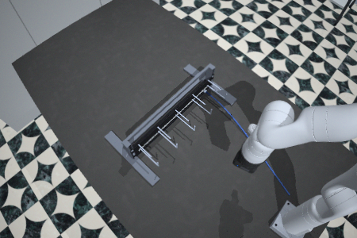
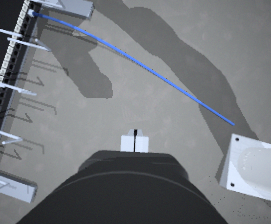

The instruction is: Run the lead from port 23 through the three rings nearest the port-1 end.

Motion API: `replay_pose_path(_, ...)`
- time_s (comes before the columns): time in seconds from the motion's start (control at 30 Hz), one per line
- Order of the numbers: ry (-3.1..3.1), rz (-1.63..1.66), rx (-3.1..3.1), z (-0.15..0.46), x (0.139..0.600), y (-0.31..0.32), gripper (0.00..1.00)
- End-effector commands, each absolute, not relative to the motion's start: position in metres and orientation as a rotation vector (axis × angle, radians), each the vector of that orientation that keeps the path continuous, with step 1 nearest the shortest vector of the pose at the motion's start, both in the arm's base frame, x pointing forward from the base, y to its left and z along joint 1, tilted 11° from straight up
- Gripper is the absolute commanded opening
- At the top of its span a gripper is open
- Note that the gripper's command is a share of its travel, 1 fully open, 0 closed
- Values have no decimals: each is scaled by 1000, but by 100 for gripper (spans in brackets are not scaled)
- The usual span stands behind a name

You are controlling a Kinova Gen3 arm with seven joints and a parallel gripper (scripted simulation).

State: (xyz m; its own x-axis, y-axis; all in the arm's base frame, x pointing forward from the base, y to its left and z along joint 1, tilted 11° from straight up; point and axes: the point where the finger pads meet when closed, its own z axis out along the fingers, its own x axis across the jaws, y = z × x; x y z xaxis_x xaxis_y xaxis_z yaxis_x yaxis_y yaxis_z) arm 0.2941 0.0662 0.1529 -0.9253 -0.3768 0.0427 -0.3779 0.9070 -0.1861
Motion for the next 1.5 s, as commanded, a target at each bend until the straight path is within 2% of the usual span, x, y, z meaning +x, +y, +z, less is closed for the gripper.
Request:
replay_pose_path(0.0,-3063,300,606,153,294,66,0)
replay_pose_path(0.67,-3121,309,367,158,292,52,0)
replay_pose_path(1.07,-3177,315,-65,165,287,29,0)
replay_pose_path(1.47,-3127,299,-821,173,274,-5,0)
